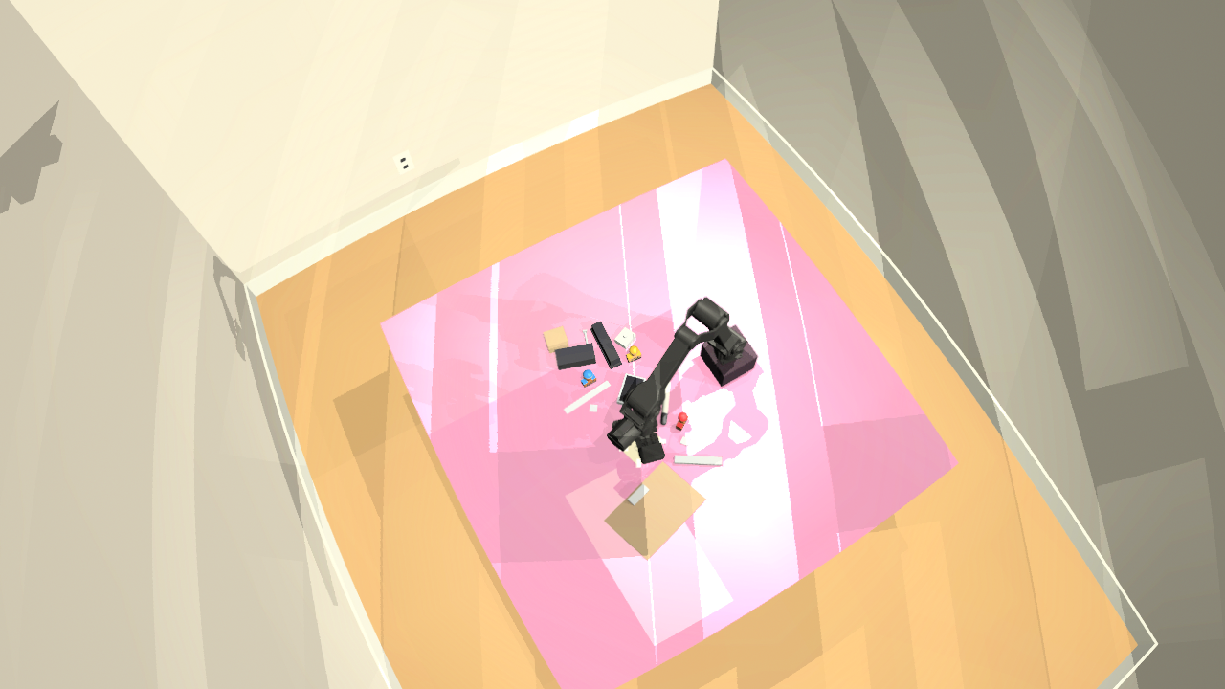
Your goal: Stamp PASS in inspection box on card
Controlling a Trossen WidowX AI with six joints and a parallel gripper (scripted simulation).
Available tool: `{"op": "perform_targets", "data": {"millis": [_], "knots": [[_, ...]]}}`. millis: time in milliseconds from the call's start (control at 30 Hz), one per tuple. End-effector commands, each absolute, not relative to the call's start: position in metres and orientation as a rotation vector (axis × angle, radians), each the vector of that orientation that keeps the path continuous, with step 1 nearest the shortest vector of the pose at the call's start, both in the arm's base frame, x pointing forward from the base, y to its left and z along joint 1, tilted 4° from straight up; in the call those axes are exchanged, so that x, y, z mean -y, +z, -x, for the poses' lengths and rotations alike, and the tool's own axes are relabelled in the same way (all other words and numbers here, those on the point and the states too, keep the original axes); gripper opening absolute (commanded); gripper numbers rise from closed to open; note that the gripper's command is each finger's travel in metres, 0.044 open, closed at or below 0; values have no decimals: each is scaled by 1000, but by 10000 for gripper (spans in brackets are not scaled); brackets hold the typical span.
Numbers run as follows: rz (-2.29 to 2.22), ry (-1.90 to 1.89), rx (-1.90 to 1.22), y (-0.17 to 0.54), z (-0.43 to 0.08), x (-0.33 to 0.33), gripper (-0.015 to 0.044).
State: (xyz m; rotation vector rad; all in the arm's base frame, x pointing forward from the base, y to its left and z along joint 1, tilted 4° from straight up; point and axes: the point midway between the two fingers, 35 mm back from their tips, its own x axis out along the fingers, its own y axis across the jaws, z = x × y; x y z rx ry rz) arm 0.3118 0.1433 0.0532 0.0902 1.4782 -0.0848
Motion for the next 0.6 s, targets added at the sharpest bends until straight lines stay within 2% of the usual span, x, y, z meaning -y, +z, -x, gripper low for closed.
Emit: {"op": "perform_targets", "data": {"millis": [0,567], "knots": [[-90,-88,-1475,50,-313,-143,0],[-90,-88,-1474,39,-314,-143,0]]}}
